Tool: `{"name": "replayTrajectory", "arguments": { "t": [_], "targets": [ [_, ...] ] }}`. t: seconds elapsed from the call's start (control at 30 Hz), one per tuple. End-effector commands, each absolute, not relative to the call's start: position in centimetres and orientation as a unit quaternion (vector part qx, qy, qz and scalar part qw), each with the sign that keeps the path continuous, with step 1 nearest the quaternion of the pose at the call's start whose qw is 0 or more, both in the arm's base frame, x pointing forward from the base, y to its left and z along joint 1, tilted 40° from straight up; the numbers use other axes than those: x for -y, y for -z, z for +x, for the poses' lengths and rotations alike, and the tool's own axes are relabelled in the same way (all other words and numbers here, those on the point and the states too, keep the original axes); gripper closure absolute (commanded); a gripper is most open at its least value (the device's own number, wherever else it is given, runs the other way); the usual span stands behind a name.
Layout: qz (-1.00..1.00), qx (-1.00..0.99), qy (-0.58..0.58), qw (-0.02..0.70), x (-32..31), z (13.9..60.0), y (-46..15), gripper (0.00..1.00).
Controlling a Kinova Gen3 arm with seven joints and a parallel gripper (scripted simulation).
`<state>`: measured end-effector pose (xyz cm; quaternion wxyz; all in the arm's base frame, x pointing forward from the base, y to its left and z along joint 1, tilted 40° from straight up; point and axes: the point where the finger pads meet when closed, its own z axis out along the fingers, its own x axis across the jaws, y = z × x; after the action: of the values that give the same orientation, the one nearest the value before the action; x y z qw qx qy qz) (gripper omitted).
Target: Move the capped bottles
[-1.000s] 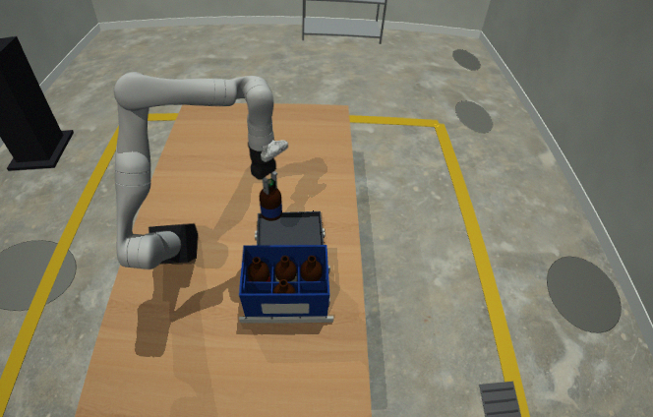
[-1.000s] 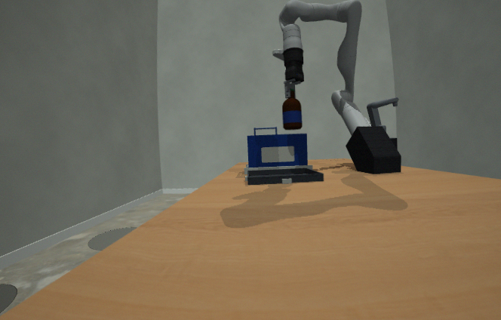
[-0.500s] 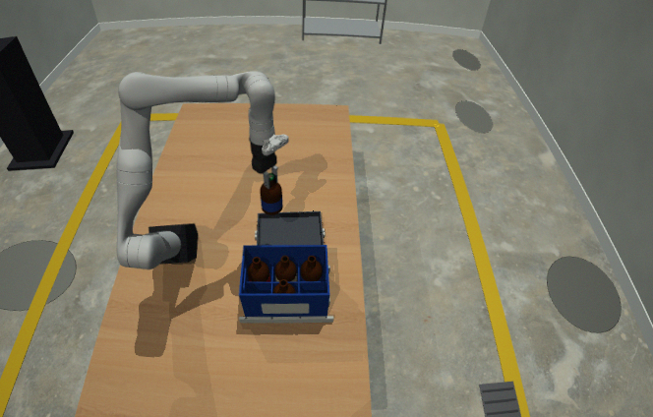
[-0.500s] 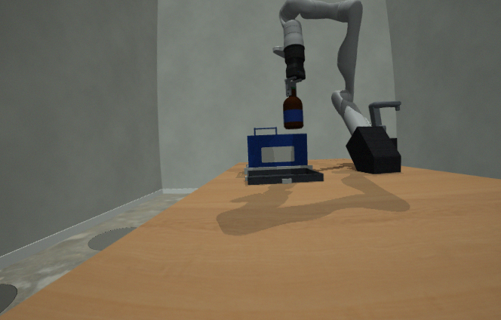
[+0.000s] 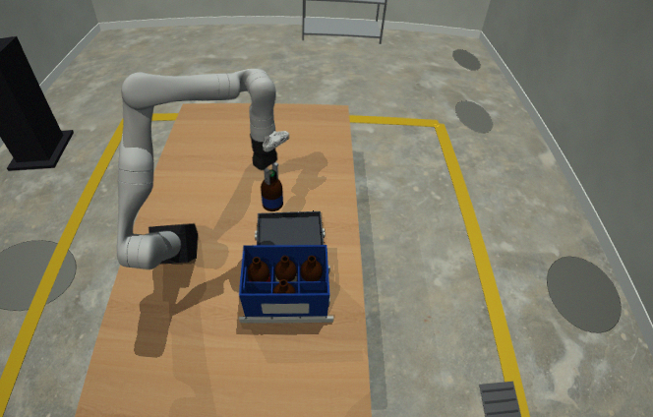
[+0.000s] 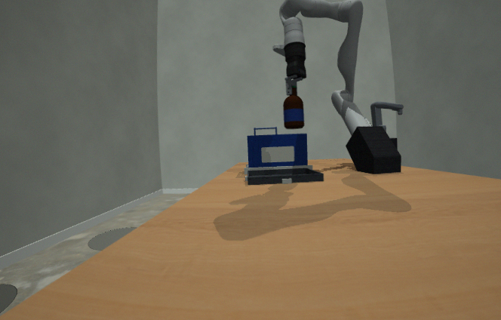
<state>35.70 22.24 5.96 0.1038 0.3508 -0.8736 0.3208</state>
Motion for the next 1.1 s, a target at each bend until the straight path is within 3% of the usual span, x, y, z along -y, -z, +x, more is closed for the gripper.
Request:
{"name": "replayTrajectory", "arguments": {
  "t": [0.0,1.07],
  "targets": [
    [0.352,0.873,-0.322,0.103,-22.5,35.9,-5.8,1.0],
    [0.352,0.873,-0.322,0.103,-19.5,36.0,-1.8,1.0]
  ]
}}
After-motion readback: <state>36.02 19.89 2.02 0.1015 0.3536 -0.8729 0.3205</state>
